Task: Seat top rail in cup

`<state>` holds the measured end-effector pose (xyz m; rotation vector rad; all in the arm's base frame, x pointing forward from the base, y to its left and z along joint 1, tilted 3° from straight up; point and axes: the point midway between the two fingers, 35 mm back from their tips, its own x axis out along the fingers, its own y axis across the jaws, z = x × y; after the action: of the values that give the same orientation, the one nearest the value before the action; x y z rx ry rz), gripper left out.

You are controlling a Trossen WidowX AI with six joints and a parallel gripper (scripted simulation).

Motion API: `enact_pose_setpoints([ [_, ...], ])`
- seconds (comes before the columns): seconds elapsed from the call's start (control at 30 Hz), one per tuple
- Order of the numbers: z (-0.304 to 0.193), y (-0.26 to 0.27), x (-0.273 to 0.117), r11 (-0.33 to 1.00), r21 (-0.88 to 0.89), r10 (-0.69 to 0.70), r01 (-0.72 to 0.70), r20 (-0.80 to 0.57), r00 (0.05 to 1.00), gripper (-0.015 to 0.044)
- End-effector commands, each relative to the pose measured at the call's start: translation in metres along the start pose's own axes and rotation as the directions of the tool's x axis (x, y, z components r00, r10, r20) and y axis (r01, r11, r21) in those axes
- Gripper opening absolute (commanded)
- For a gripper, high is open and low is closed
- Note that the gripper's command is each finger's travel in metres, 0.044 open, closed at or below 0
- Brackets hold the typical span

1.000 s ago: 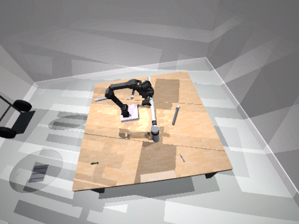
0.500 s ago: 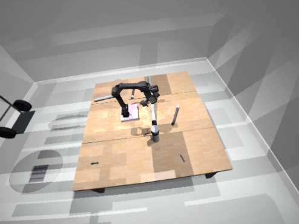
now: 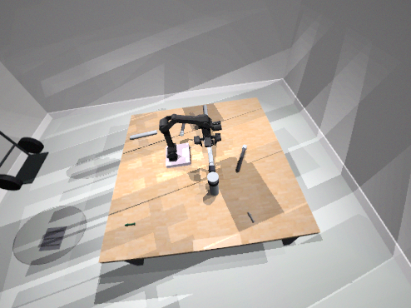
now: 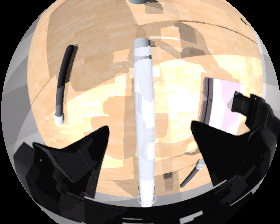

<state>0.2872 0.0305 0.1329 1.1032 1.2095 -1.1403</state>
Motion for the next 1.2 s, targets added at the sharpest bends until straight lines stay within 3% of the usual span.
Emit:
enact_pose_setpoints([
  [0.0, -0.001, -0.003, 0.023, 1.000, 0.008, -0.018, 0.018, -0.004, 1.000, 0.0440],
  [1.17, -0.001, -0.003, 0.080, 1.000, 0.008, -0.018, 0.018, -0.004, 1.000, 0.0440],
])
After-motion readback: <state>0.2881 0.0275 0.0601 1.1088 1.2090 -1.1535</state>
